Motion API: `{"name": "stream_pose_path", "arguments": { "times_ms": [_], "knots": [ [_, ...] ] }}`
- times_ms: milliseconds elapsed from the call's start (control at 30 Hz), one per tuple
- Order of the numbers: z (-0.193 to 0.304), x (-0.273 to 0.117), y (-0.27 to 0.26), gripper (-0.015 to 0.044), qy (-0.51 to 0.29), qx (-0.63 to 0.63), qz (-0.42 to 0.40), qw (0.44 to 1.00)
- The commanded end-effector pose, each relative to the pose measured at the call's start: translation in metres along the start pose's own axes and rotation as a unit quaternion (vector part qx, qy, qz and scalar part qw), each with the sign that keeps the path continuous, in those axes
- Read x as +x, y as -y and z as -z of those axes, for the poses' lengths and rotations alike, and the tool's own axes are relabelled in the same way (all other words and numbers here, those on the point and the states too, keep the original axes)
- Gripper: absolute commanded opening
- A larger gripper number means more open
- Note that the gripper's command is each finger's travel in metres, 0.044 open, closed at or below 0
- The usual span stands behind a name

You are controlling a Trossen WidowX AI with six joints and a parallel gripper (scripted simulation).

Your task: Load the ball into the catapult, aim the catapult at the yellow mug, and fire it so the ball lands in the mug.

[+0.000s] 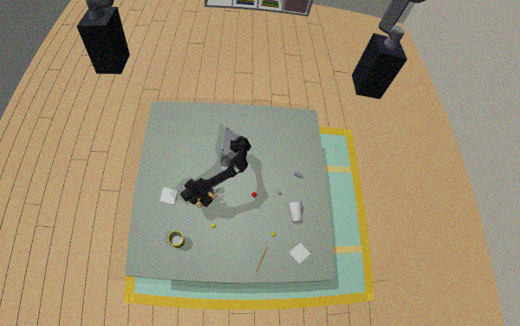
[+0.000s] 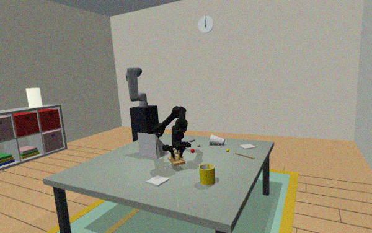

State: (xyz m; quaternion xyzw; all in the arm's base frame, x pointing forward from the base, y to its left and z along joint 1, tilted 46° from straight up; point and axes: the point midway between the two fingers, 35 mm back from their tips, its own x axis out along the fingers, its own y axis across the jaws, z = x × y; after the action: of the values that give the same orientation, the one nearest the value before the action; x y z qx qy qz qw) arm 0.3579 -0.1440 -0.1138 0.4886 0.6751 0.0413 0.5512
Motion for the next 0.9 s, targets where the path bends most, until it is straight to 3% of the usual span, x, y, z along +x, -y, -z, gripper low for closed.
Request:
{"name": "stream_pose_path", "arguments": {
  "times_ms": [0, 167, 867],
  "knots": [
    [-0.004, -0.003, -0.005, 0.0, 0.004, -0.062, -0.003, 0.998],
    [-0.006, -0.003, -0.015, 0.0, 0.004, -0.121, -0.003, 0.993],
    [-0.006, 0.023, -0.018, 0.0, 0.004, -0.121, -0.004, 0.993]
  ]
}}
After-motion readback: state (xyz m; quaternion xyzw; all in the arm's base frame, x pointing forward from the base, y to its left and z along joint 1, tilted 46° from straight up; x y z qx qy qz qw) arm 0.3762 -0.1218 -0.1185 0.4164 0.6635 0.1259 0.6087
